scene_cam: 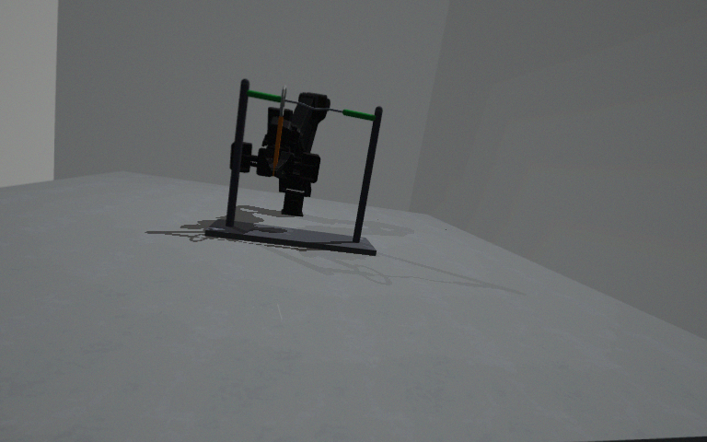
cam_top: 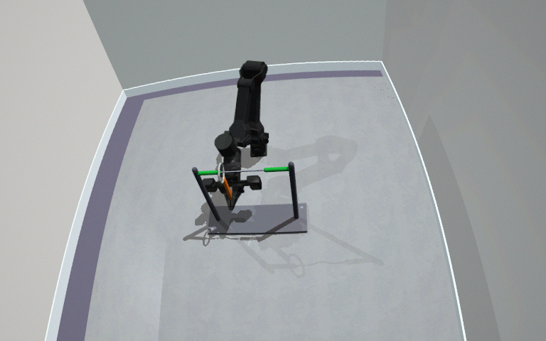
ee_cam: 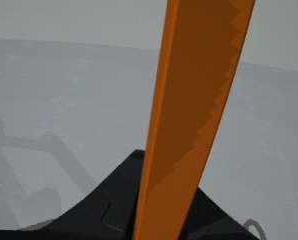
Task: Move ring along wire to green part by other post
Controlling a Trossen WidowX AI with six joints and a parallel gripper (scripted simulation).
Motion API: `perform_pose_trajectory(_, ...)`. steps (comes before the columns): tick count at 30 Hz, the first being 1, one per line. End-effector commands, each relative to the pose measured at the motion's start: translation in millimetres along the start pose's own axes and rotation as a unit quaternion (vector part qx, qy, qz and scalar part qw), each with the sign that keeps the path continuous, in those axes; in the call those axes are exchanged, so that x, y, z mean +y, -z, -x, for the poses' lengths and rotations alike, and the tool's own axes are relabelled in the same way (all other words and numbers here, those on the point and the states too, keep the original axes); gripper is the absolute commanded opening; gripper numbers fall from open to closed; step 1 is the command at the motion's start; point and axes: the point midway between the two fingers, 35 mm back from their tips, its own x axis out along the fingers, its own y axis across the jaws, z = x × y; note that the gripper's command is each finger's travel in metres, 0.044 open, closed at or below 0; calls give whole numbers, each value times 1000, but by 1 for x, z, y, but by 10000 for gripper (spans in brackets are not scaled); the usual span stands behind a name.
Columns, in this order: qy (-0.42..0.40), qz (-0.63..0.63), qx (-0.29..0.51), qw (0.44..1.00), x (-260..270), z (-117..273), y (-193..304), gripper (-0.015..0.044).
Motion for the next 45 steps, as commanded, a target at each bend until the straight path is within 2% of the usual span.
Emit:
perform_pose_trajectory(1, 0, 4, 12, 1000, 3, 5, -3, -150)
perform_pose_trajectory(19, -13, 25, 24, 999, 18, 8, -2, -150)
perform_pose_trajectory(27, -22, 47, 65, 997, 20, 18, -1, -150)
perform_pose_trajectory(45, -33, 65, 65, 995, 33, 20, 2, -150)
